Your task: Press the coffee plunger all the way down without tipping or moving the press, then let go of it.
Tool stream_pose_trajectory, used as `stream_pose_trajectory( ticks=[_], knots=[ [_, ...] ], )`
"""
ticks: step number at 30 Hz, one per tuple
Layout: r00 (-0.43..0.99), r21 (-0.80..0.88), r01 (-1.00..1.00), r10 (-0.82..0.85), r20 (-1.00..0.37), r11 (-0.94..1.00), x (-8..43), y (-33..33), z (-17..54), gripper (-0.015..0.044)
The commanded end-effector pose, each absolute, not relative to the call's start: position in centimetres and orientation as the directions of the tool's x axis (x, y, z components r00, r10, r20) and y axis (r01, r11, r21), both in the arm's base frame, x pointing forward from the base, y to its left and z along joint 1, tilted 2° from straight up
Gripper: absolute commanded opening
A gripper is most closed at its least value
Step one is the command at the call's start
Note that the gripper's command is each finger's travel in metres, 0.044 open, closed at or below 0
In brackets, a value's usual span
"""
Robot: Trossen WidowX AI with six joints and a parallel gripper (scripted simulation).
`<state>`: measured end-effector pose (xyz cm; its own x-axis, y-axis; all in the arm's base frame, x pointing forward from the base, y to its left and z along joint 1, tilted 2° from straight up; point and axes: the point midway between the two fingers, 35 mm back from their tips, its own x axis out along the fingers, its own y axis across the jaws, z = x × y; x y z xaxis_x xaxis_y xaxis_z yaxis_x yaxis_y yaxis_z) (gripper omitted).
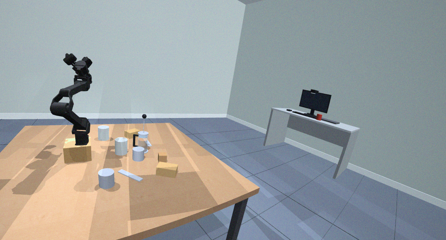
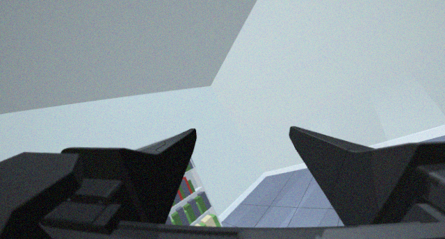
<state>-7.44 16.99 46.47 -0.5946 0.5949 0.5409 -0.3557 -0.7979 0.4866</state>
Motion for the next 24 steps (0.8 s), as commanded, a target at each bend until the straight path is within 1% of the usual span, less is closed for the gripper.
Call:
stream_pose_trajectory(
  ticks=[1, 4, 7, 12, 15, 18, 21, 24],
  knots=[
    [-0.358, 0.538, -0.596, 0.798, 0.485, -0.595, -1.8, 21.6, 45.4, 0.0440],
    [-0.185, 0.561, -0.714, 0.885, 0.427, -0.420, 2.3, 23.5, 44.3, 0.0440],
    [0.000, 0.573, -0.791, 0.936, 0.352, -0.215, 6.8, 24.6, 42.8, 0.0440],
    [0.309, 0.556, -0.817, 0.930, 0.196, 0.154, 14.5, 24.5, 39.7, 0.0440],
    [0.479, 0.518, -0.771, 0.873, 0.089, 0.370, 18.9, 23.1, 37.6, 0.0440],
    [0.625, 0.458, -0.686, 0.780, -0.025, 0.565, 22.9, 20.9, 35.3, 0.0440],
    [0.740, 0.377, -0.574, 0.658, -0.142, 0.727, 26.2, 17.9, 32.9, 0.0440],
    [0.816, 0.287, -0.447, 0.518, -0.256, 0.847, 28.8, 14.4, 30.6, 0.0440]
  ],
)
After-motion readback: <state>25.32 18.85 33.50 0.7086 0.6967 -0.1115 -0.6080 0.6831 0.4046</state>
